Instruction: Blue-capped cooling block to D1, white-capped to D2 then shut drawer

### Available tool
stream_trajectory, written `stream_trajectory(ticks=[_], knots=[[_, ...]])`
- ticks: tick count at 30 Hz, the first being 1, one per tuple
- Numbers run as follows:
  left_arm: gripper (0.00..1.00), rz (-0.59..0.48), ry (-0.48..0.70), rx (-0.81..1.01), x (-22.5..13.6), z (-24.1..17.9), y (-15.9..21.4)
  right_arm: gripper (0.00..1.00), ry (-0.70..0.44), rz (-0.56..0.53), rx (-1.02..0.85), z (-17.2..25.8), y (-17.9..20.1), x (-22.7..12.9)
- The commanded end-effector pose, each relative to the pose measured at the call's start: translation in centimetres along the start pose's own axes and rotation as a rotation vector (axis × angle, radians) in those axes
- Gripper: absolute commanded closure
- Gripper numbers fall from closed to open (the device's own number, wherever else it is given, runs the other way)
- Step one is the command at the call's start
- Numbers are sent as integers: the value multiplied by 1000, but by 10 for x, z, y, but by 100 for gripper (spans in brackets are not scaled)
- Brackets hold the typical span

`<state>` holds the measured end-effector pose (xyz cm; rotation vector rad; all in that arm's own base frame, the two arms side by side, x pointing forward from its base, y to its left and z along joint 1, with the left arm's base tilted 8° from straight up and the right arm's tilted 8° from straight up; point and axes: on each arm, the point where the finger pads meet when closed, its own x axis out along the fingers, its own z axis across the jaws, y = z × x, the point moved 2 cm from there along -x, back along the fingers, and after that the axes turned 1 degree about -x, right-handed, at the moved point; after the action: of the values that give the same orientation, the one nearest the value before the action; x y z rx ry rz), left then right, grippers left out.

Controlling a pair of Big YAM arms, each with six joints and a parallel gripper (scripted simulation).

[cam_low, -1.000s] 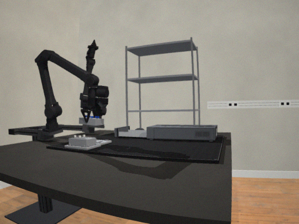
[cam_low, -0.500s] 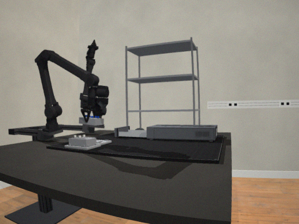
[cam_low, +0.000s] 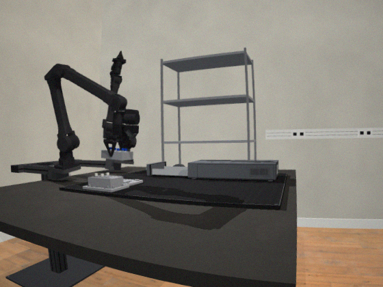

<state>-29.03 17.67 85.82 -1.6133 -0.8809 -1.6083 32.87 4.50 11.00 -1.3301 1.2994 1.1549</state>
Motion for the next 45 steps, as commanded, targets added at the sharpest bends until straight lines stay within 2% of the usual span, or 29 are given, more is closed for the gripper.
stream_trajectory(ticks=[1, 21, 24, 26, 34, 36, 45], knots=[[100, 34, 0, 8, 8, -2, 22, 100, -30, -153, 9, 6, -37, -61], [100, 34, 0, 8, 8, -2, 22, 100, -30, -153, 9, 6, -36, -62], [100, 34, 0, 8, 8, -2, 22, 100, -32, -172, 7, 5, -45, -51], [100, 34, 0, 8, 8, -2, 22, 100, -25, -138, 11, 3, -48, -41], [100, 34, 0, 8, 8, -2, 22, 100, -24, -136, 10, 2, -55, -10], [100, 34, 0, 8, 8, -2, 22, 100, -17, -84, 6, 2, -53, -1], [100, 34, 0, 8, 8, -2, 22, 100, -20, -107, -9, 5, -41, 39]])
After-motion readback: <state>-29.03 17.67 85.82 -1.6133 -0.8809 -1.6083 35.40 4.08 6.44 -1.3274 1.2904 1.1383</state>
